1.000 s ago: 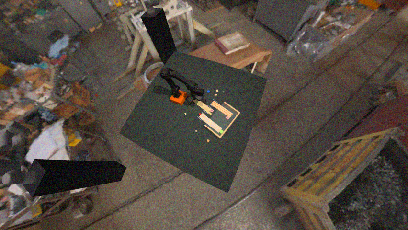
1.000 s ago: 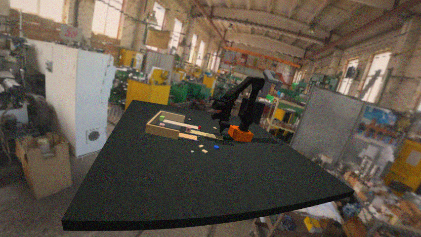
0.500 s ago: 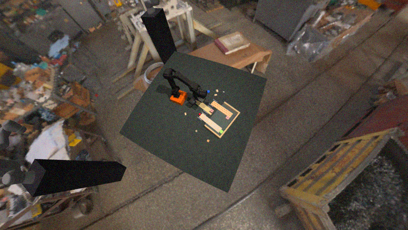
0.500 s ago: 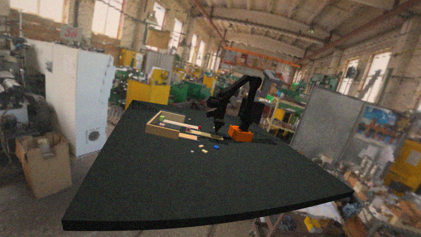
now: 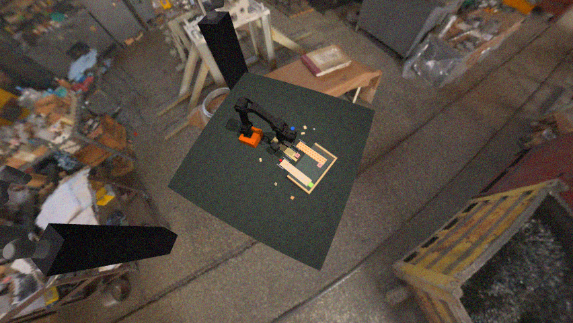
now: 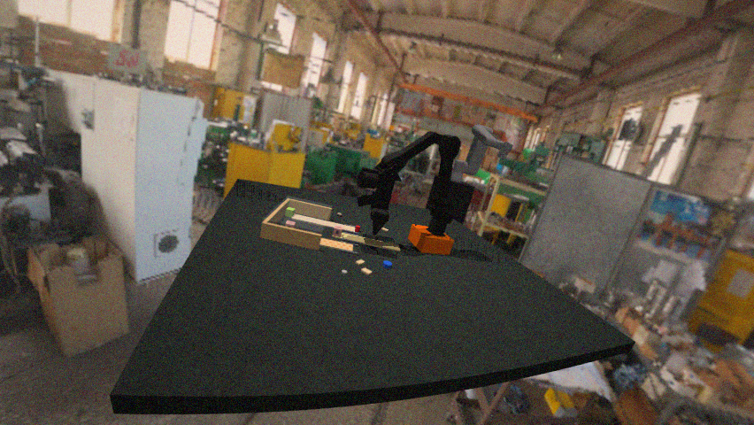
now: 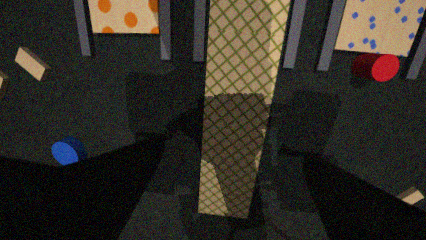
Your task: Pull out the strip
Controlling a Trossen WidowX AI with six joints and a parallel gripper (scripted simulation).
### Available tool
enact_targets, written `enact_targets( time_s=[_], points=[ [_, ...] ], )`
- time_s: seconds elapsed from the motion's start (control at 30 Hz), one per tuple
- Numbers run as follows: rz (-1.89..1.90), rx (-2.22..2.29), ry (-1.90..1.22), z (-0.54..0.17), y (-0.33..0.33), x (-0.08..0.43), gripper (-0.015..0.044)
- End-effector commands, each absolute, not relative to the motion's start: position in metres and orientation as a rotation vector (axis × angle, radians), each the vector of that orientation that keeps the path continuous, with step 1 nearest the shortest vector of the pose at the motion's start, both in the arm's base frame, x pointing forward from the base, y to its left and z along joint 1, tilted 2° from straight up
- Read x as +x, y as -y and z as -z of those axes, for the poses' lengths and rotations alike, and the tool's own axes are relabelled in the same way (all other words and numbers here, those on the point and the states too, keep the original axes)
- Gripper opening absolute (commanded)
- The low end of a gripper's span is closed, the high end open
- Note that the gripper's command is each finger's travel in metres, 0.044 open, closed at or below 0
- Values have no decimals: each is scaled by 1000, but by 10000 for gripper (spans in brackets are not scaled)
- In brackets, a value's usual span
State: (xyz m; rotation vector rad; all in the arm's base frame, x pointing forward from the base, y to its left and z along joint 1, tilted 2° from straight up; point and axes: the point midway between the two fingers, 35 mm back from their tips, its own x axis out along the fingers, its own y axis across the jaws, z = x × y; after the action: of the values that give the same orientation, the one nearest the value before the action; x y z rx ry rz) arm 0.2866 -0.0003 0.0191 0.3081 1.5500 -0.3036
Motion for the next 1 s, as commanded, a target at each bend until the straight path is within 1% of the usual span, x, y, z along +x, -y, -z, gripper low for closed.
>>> enact_targets(
  time_s=[0.0, 0.97],
  points=[
    [302, 305, -1549, -21, 6, 301, 440],
    [303, 304, -1541, -34, 33, 391, 440]
  ],
)
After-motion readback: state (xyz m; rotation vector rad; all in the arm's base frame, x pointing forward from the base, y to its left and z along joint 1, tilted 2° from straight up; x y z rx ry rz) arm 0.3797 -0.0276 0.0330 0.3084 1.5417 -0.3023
